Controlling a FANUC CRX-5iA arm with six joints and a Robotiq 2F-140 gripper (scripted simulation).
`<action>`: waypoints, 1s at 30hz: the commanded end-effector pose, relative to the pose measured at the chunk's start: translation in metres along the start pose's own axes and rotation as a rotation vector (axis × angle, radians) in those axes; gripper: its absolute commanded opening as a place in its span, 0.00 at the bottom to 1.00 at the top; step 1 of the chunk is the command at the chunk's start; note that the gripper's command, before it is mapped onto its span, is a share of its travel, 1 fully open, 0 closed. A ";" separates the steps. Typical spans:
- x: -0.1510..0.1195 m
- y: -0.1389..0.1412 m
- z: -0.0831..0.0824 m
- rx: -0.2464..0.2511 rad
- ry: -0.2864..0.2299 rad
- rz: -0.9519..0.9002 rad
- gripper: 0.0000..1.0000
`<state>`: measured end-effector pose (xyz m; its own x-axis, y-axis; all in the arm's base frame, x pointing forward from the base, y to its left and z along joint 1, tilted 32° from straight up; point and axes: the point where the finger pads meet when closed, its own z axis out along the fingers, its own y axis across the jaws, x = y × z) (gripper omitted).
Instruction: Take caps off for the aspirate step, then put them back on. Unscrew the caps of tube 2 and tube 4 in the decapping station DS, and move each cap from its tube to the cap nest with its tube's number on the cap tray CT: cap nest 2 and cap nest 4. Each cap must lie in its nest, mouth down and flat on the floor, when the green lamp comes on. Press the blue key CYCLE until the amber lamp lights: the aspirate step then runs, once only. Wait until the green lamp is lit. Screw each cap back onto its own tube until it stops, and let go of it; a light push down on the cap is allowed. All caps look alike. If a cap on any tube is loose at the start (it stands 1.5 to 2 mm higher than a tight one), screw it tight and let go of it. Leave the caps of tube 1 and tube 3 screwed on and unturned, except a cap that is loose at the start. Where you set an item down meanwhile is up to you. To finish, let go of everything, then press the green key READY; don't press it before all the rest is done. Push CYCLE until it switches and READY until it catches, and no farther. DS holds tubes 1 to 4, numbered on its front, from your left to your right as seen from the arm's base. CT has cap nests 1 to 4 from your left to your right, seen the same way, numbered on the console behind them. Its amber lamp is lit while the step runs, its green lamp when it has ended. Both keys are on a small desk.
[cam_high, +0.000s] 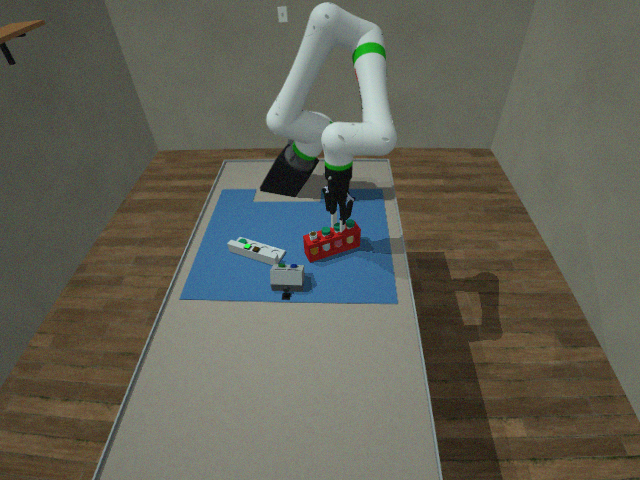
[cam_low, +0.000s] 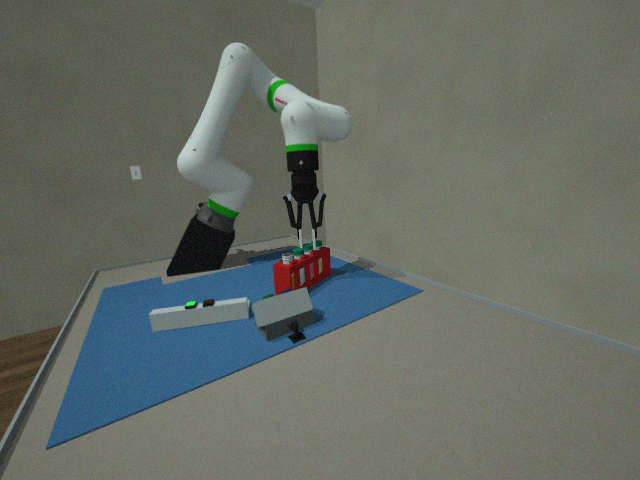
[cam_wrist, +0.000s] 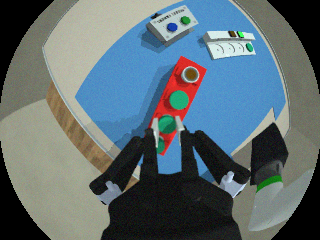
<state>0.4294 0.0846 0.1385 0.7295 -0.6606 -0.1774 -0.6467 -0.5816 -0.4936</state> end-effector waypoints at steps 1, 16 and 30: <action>0.000 0.000 0.000 0.000 0.000 0.096 0.00; 0.000 0.000 0.001 0.000 0.000 0.746 0.00; 0.000 0.000 0.001 0.000 0.000 1.043 0.00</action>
<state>0.4296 0.0846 0.1377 -0.1624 -0.8313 -0.5316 -0.9610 0.2556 -0.1060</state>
